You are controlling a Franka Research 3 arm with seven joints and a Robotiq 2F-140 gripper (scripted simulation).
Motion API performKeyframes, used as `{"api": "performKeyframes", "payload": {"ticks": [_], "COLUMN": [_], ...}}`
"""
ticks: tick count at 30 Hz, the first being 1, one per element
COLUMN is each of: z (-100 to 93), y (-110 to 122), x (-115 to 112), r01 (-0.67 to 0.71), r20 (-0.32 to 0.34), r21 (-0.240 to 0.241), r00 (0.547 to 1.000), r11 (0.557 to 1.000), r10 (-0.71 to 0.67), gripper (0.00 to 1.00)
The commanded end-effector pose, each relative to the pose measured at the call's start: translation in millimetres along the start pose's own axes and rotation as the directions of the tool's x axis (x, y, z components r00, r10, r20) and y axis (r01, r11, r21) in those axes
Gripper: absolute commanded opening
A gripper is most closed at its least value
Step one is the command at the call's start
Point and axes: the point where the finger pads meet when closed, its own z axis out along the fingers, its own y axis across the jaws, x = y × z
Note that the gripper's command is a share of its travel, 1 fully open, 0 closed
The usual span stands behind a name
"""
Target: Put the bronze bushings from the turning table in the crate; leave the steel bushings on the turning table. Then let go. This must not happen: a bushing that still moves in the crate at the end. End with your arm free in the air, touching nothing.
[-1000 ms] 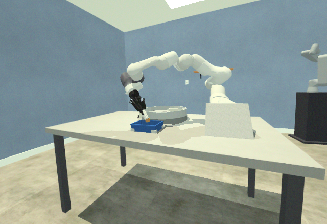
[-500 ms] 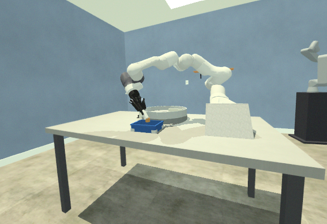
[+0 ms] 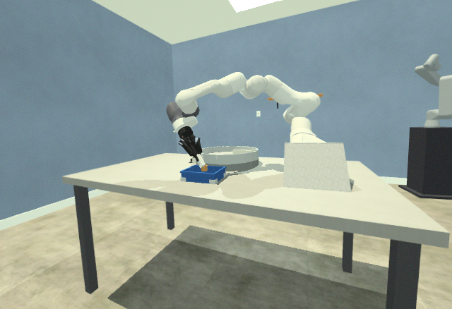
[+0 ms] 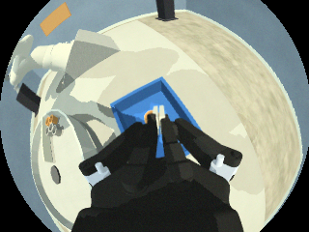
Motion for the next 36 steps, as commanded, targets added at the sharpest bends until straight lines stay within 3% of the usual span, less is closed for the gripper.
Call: {"api": "performKeyframes", "payload": {"ticks": [1,17,36], "z": [5.2,19.1,20.2], "y": [2.4,3.5,3.6], "x": [-5.0,-17.4,-18.4], "r01": [0.012,0.012,0.012], "r20": [0.002,0.002,0.002], "r21": [-0.005,-0.005,-0.005], "r00": [1.000,1.000,1.000], "r11": [1.000,1.000,1.000], "r10": [-0.012,-0.012,-0.012], "gripper": [0.00,0.00,0.00]}}
